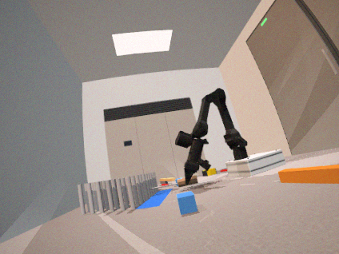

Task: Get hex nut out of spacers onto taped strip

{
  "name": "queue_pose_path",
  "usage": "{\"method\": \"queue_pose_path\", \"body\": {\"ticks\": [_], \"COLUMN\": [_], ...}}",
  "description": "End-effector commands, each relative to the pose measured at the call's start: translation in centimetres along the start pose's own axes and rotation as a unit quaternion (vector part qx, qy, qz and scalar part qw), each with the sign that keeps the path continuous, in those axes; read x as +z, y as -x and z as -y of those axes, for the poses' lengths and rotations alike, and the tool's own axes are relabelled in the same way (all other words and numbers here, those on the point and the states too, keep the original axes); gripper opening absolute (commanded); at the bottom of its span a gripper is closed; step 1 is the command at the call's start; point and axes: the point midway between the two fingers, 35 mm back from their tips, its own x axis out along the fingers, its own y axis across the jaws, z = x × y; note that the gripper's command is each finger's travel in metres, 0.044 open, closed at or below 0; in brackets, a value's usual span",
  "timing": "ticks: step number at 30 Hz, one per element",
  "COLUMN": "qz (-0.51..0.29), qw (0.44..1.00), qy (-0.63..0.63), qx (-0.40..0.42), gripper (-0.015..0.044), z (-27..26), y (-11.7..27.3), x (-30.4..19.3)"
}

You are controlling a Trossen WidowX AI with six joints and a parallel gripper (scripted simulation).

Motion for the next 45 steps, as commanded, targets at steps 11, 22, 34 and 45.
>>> {"method": "queue_pose_path", "body": {"ticks": [11, 22, 34, 45], "qz": [-0.008, -0.009, -0.009, -0.009], "qw": [1.000, 1.000, 1.000, 1.000], "qy": [0.001, 0.001, 0.001, 0.001], "qx": [-0.004, -0.004, -0.004, -0.004], "gripper": [0.0000, 0.0000, 0.0000, 0.0000], "z": [0.3, 0.3, 0.3, 0.3], "y": [-0.3, -0.6, -1.0, -1.4], "x": [-1.5, -2.2, -2.9, -3.5]}}
